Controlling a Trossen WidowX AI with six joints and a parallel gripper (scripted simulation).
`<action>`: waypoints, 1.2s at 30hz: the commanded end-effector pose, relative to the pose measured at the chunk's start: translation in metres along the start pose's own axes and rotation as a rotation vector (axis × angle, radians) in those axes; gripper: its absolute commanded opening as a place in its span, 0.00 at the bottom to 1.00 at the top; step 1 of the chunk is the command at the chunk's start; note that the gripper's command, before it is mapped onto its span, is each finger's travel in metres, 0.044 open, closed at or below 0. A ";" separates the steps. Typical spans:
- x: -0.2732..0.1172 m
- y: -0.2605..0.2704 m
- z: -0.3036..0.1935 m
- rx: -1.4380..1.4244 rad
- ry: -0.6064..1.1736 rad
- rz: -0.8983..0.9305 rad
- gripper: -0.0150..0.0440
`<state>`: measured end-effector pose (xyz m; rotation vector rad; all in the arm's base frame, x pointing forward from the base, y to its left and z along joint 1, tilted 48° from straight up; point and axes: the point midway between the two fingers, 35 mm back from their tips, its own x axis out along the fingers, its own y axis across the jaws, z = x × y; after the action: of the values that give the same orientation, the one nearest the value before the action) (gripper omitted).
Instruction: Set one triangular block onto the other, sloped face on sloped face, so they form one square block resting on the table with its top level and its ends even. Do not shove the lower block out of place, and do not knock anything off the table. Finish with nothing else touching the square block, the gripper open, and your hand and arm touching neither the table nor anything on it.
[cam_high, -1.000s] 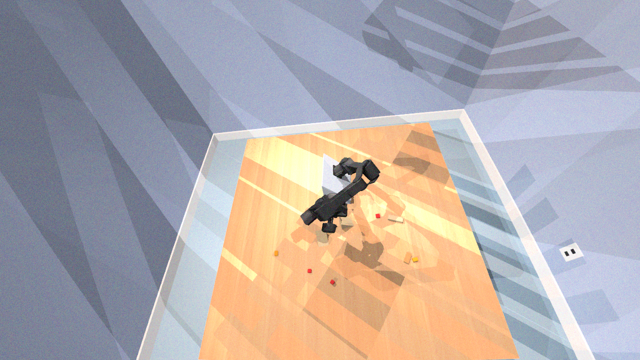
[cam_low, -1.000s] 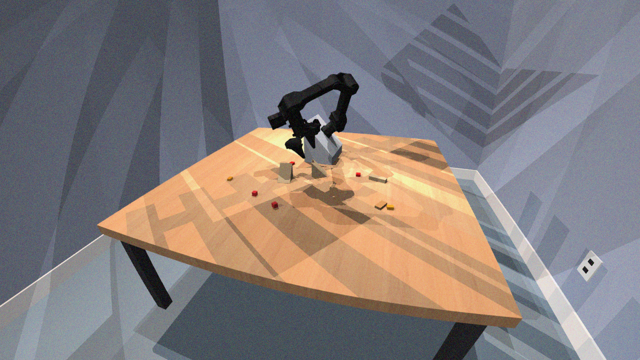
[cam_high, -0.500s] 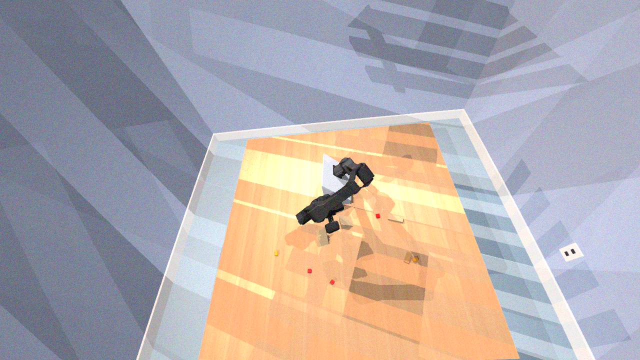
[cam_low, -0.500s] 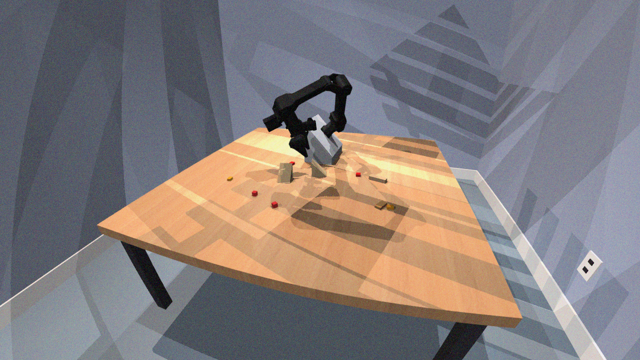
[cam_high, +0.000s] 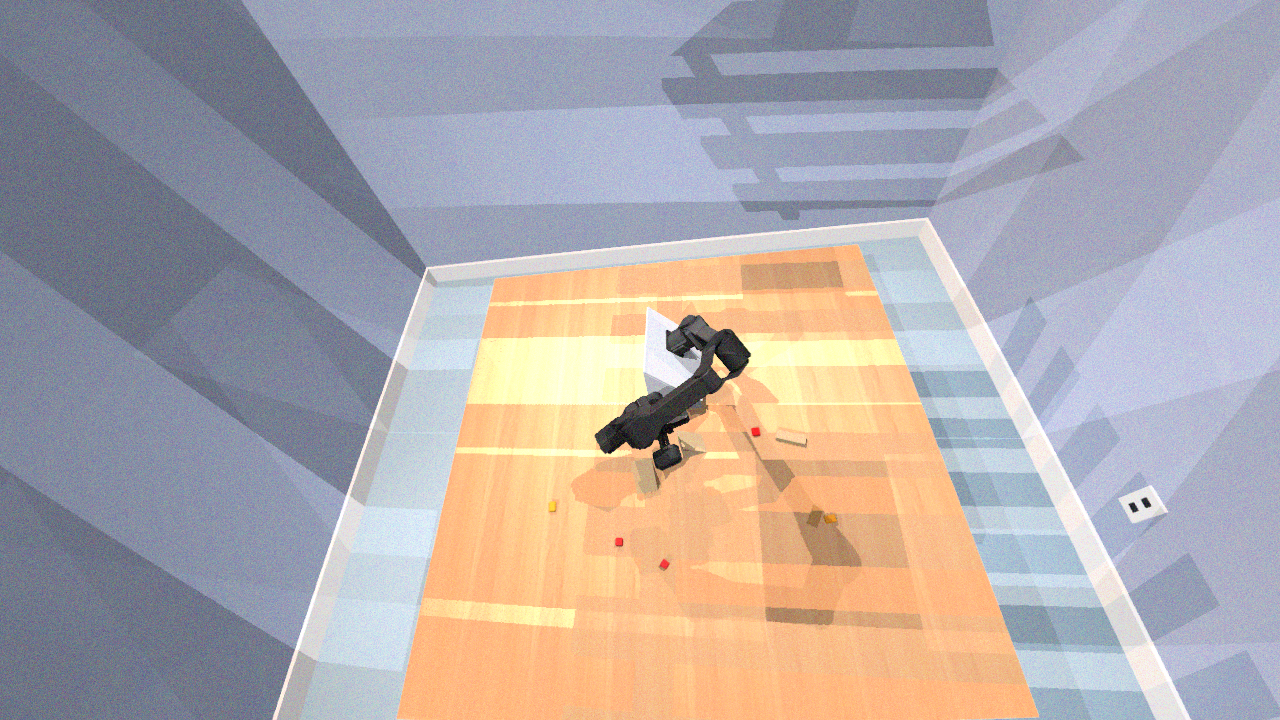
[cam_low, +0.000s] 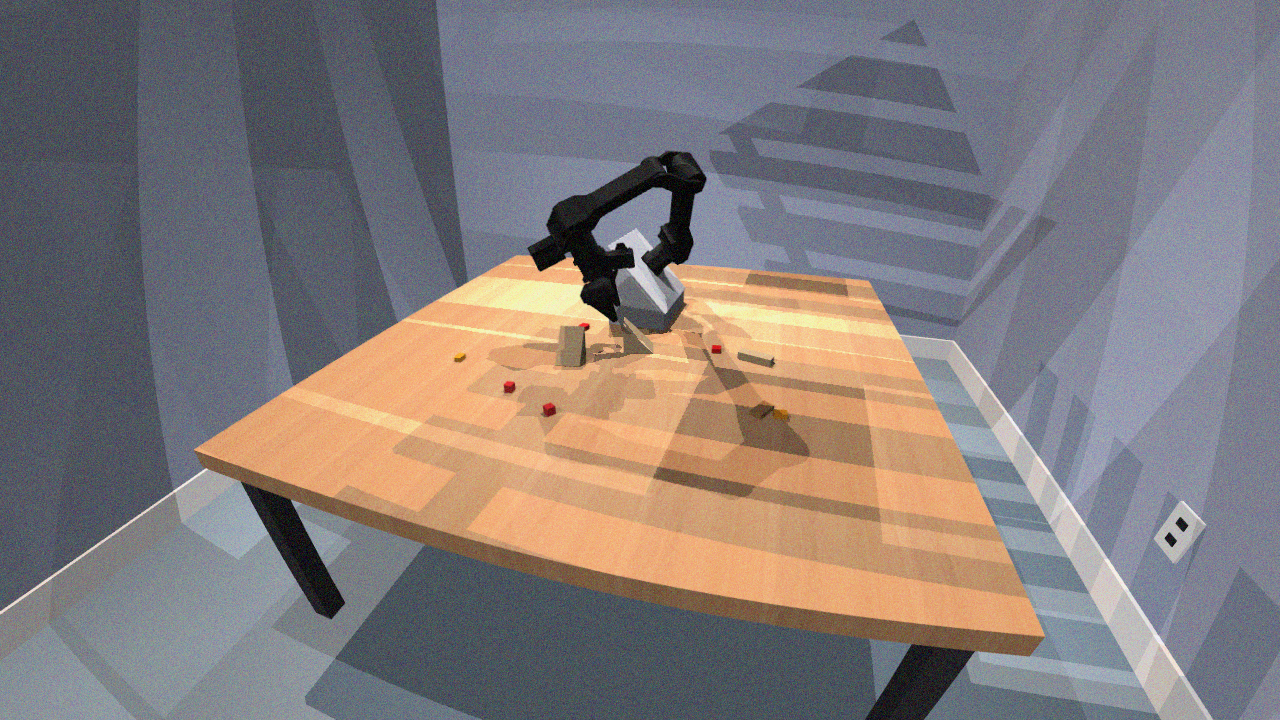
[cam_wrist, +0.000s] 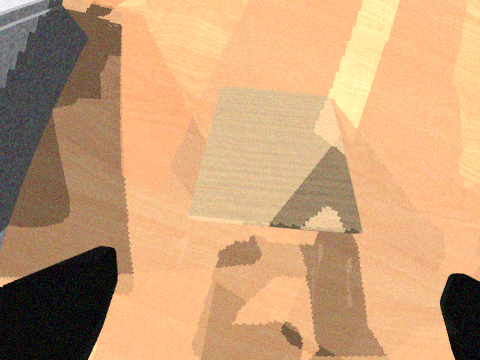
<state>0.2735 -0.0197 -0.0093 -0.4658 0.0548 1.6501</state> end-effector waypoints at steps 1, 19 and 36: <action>0.009 0.000 0.000 0.005 -0.001 0.000 1.00; 0.039 -0.002 -0.001 0.006 0.002 -0.002 1.00; 0.067 -0.001 0.001 0.004 -0.005 -0.003 1.00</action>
<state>0.2713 0.0367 -0.0295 -0.4598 0.0570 1.6490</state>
